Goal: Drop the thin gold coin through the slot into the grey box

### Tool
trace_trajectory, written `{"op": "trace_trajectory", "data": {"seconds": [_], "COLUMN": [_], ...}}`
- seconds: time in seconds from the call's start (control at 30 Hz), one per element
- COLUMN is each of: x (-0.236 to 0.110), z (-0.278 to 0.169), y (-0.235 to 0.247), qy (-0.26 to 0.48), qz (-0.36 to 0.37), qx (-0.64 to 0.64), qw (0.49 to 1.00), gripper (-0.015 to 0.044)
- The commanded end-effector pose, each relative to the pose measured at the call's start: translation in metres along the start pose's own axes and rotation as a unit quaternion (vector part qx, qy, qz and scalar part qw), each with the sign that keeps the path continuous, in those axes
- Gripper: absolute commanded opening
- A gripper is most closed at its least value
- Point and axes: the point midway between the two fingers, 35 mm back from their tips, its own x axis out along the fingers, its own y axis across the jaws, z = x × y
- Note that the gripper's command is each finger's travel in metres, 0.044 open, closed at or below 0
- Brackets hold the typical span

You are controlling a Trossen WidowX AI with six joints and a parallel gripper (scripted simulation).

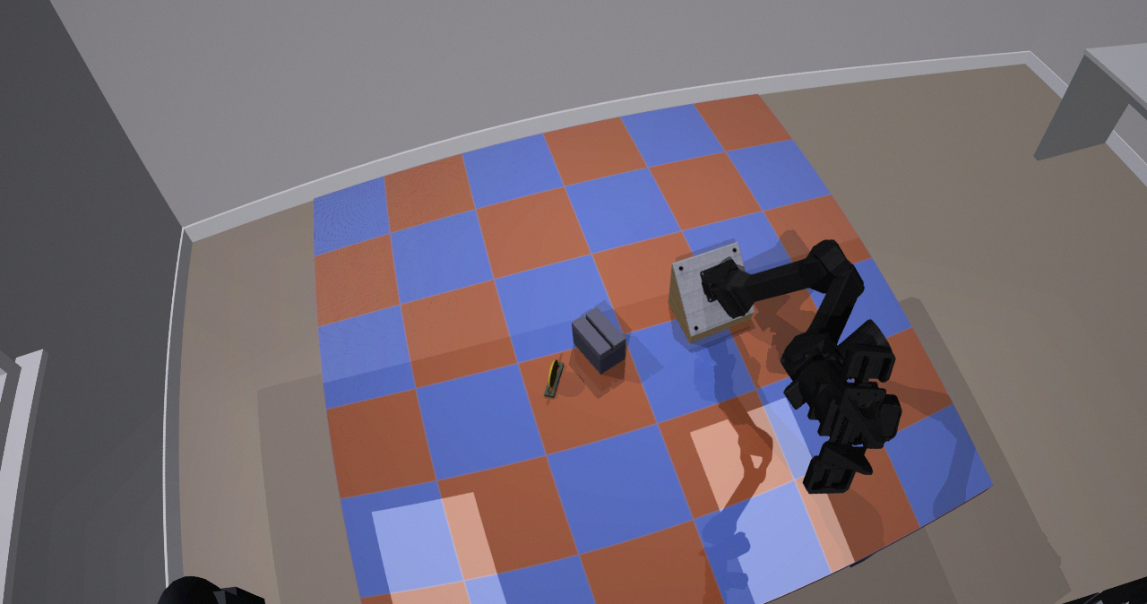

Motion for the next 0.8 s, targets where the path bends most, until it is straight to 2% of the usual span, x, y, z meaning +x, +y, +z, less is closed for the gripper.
{"op": "trace_trajectory", "data": {"seconds": [0.0,0.2,0.37,0.57,0.77], "x": [-0.009,-0.036,-0.074,-0.137,-0.217], "z": [-0.058,-0.136,-0.200,-0.271,-0.332], "y": [0.050,0.101,0.142,0.177,0.198], "qy": [0.067,0.156,0.227,0.308,0.390], "qz": [0.082,0.180,0.276,0.385,0.485], "qx": [-0.033,-0.067,-0.096,-0.107,-0.088], "qw": [0.994,0.969,0.929,0.863,0.778], "gripper": [0.0161,0.0161,0.0161,0.0161,0.0161]}}
